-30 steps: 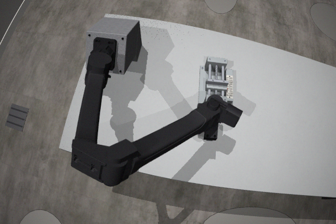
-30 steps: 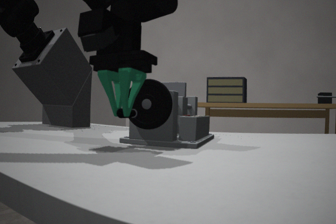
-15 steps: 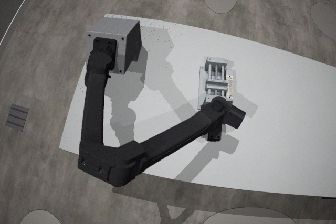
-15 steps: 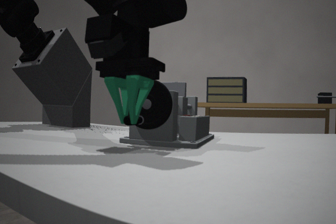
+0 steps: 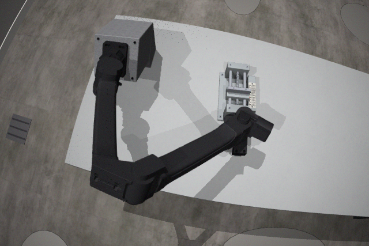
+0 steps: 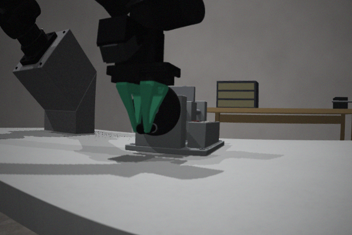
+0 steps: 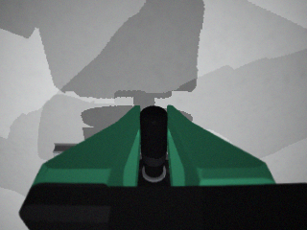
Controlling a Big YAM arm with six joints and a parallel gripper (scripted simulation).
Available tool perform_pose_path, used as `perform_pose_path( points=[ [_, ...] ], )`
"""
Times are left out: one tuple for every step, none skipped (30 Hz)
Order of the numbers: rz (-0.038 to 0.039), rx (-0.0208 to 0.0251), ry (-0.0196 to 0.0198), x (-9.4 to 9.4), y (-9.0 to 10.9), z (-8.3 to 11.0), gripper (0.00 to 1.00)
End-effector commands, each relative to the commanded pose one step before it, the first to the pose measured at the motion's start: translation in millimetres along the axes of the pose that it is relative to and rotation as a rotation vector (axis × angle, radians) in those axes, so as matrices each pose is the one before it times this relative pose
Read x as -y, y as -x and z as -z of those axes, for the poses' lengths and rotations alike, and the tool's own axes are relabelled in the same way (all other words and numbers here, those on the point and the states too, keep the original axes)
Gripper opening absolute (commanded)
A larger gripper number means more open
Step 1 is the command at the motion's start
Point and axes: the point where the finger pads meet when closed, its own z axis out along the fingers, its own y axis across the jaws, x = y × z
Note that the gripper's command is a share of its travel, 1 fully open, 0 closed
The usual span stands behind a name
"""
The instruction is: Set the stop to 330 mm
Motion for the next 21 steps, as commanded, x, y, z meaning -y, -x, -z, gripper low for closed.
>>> perform_pose_path(
  points=[
    [-0.02711, -0.00163, -0.00977, -11.33, 1.37, -12.42, 0.06],
    [0.00041, 0.00045, 0.00100, -0.35, 0.13, -0.01, 0.06],
    [0.00085, -0.00013, -0.00031, 0.05, -0.04, 0.02, 0.06],
    [0.00097, -0.00077, -0.00192, 0.30, -0.23, 0.09, 0.06],
    [0.00578, -0.00179, -0.00451, 0.70, -0.54, 0.23, 0.06],
    [0.00055, 0.00012, -0.00051, -0.89, 0.02, 0.38, 0.06],
    [0.00097, 0.00056, 0.00141, -1.87, -0.36, 1.21, 0.06],
    [0.00644, 0.00086, 0.00923, -4.57, -2.76, 4.86, 0.06],
    [0.00454, -0.00028, 0.00702, -4.03, -2.12, 3.75, 0.06],
    [0.00000, 0.00000, 0.00000, 0.00, 0.00, 0.00, 0.06],
    [0.00000, 0.00000, 0.00000, 0.00, 0.00, 0.00, 0.06],
    [-0.00346, -0.00124, -0.00095, -1.56, 0.73, -0.47, 0.06],
    [0.00804, 0.00039, 0.00861, -4.56, -3.05, 5.14, 0.06],
    [0.00273, 0.00037, 0.00408, -2.95, -1.22, 2.53, 0.06],
    [0.00235, 0.00032, 0.00350, -2.46, -1.06, 2.16, 0.06],
    [-0.00079, -0.00004, -0.00093, -0.71, 0.32, -0.05, 0.06],
    [-0.00676, 0.00113, 0.00035, -0.66, 1.33, -1.12, 0.06],
    [-0.01046, 0.00185, 0.00092, -0.46, 1.99, -1.90, 0.06],
    [-0.00057, 0.00015, -0.00387, 1.18, 1.72, -2.31, 0.06],
    [-0.00011, -0.00026, -0.00268, 0.81, 0.74, -1.11, 0.06],
    [0.00158, -0.00059, -0.00031, -0.07, -0.60, 0.73, 0.06]
  ],
)
